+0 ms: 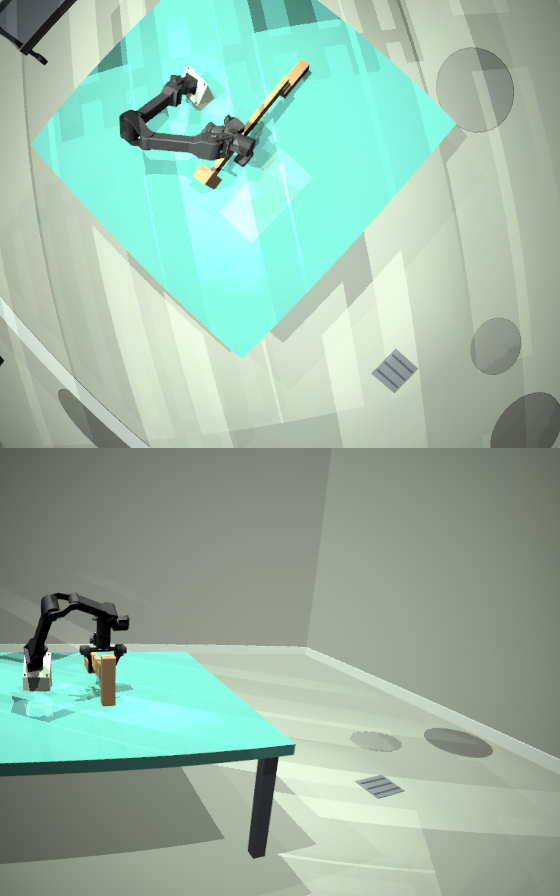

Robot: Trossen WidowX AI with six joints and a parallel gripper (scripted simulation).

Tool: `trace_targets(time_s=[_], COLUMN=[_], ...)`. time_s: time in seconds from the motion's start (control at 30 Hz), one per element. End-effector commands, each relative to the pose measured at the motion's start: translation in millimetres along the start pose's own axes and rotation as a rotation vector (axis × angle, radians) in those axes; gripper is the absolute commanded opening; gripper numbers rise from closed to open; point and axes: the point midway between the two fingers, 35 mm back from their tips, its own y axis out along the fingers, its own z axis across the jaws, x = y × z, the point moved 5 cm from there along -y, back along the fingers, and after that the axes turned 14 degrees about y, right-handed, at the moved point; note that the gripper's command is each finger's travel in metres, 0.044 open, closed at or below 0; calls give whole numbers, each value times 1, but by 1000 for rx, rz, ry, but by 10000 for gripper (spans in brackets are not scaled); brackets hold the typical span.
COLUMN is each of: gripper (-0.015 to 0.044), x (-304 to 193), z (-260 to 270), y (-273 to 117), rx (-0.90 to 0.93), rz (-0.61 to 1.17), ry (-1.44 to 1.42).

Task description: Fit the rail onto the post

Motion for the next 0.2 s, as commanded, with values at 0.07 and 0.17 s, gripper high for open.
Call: trace_targets(time_s=[0.07,0.17], gripper=[440,440], x=[1,1], z=[0,0], y=[-1,-1], rx=[6,6], rz=[-1,-1], ry=[7,7])
